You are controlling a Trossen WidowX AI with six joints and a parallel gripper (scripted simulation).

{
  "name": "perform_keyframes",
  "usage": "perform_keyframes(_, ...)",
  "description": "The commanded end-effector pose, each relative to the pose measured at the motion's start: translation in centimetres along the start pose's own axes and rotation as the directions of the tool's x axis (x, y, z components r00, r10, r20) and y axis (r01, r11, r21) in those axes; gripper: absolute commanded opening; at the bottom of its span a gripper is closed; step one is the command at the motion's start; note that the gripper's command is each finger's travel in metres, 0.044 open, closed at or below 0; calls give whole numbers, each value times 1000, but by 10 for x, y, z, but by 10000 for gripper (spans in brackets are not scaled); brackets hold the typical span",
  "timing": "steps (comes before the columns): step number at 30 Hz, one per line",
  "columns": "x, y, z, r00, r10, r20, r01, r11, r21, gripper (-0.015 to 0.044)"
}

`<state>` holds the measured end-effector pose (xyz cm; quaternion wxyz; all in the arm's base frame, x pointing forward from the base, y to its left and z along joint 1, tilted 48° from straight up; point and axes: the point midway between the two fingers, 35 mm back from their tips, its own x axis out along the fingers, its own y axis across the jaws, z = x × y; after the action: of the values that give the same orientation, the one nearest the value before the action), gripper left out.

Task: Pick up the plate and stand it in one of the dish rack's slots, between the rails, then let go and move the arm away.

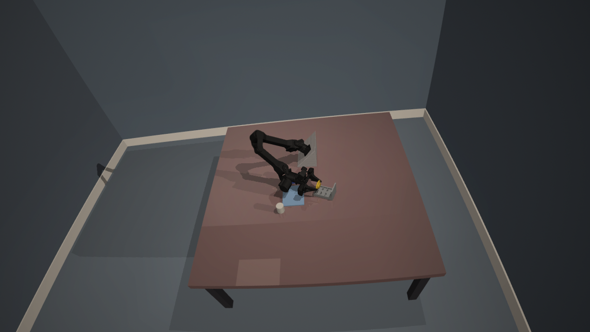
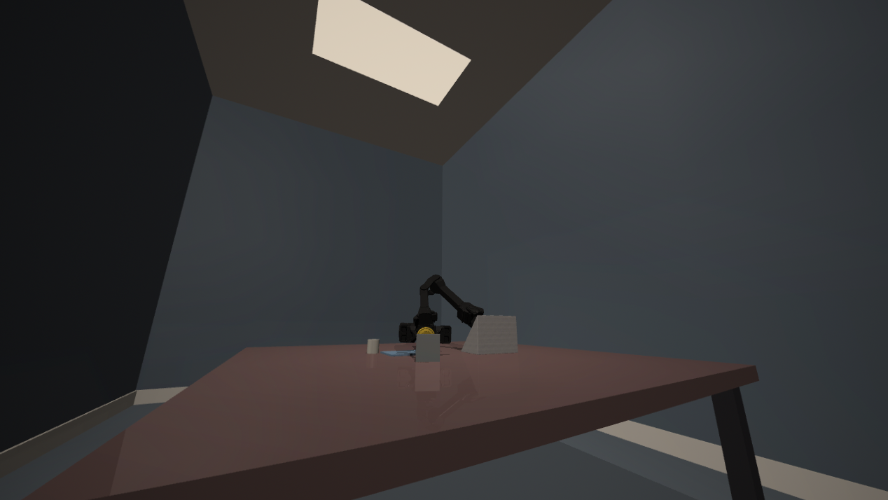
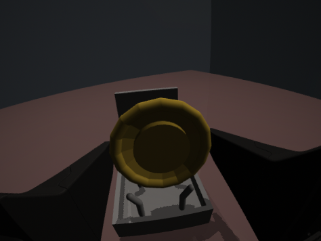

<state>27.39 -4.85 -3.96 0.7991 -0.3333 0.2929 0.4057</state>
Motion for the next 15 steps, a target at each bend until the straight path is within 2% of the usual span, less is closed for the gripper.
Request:
perform_keyframes(1, 8, 3, -1, 1000, 4, -1, -4, 1000, 4, 0)
perform_keyframes(15, 10, 4, -18, 1000, -3, -7, 3, 1000, 0, 0)
